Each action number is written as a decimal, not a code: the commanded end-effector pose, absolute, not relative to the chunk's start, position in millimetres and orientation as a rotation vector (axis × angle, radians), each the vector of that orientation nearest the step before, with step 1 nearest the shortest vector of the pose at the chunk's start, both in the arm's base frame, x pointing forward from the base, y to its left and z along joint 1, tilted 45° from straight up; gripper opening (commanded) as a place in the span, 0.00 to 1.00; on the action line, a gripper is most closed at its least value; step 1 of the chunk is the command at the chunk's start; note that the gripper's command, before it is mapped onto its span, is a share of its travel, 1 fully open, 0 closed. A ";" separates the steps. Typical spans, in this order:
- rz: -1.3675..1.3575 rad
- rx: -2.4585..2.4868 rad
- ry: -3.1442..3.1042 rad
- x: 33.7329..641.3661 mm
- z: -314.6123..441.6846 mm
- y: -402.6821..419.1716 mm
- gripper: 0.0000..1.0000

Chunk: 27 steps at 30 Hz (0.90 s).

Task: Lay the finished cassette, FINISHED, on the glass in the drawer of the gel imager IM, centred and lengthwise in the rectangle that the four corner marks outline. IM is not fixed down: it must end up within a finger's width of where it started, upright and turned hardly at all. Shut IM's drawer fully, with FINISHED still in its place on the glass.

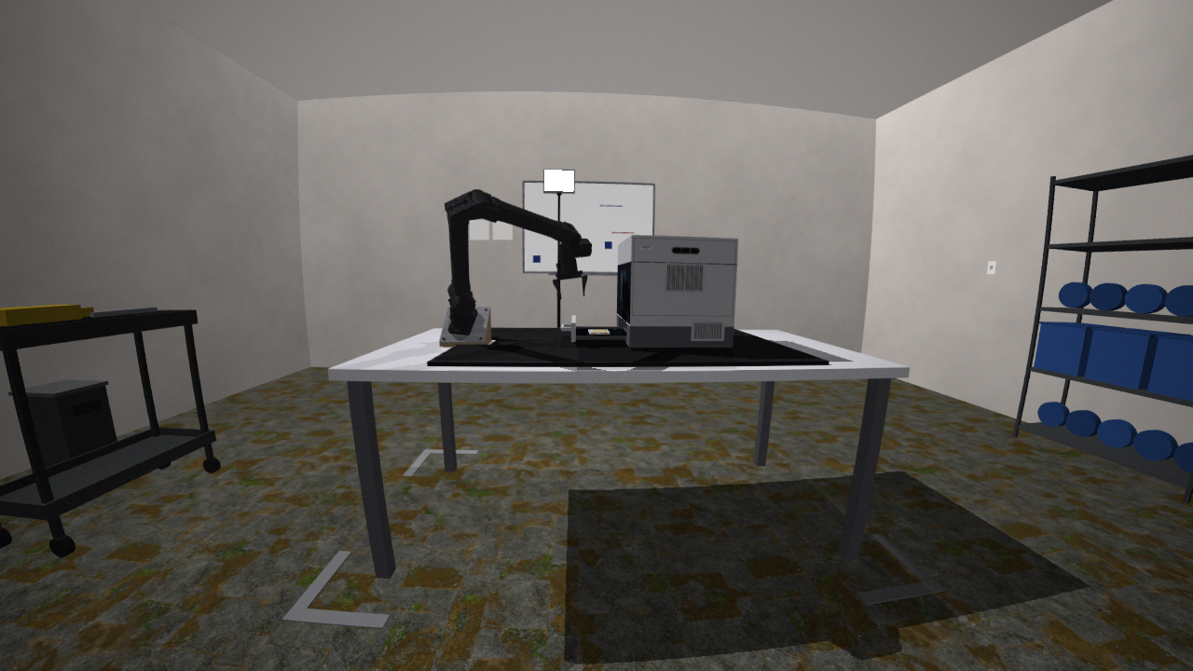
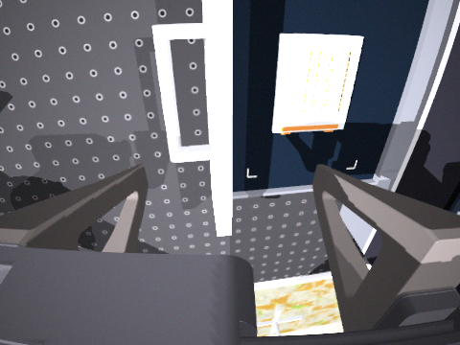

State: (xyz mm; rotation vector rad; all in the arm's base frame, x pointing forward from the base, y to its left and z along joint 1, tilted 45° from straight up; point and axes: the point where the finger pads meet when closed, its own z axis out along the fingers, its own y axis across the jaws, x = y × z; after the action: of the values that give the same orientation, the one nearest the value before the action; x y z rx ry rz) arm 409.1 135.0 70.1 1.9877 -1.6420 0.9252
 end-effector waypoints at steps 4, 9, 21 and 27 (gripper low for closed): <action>0.867 1.932 -1.697 419.1 72.4 133.7 0.87; 0.785 1.875 -1.681 394.2 43.9 108.3 0.77; 0.835 1.940 -1.697 397.8 47.4 112.3 0.57; 0.829 1.933 -1.690 396.7 42.1 111.8 0.45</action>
State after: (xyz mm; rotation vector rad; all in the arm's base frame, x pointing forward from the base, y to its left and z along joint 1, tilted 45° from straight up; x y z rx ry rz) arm 376.7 91.7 31.0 1.8916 -1.6553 0.7815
